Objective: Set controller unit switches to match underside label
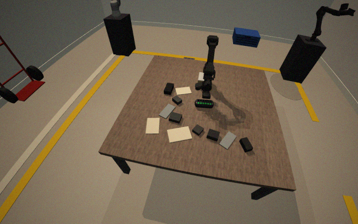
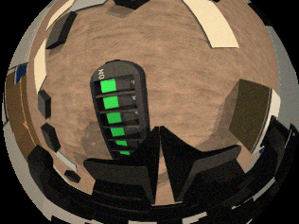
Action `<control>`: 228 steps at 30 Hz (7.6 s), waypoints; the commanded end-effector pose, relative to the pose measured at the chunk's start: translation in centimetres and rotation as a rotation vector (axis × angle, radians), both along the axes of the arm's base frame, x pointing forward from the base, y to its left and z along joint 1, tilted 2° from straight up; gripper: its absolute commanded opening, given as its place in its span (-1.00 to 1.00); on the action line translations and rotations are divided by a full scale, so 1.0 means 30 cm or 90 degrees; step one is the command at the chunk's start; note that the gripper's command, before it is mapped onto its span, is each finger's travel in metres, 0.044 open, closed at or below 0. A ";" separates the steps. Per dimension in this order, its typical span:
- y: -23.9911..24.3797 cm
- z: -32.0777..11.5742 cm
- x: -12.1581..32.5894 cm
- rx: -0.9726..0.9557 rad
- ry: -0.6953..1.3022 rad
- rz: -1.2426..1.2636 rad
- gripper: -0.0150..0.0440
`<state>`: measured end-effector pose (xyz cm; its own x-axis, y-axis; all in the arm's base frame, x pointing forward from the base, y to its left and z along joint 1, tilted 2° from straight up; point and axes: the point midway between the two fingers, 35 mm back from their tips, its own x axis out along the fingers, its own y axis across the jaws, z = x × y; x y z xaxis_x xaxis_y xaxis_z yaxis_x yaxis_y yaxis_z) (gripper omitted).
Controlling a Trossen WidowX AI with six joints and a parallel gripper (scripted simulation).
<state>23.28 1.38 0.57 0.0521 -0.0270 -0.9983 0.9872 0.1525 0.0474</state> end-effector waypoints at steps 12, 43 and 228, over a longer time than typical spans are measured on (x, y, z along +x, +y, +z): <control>0.004 0.167 -0.008 0.000 0.000 0.000 0.31; 0.004 0.166 -0.008 0.000 0.000 0.003 0.75; -0.177 0.004 0.170 0.048 -0.179 0.222 -0.49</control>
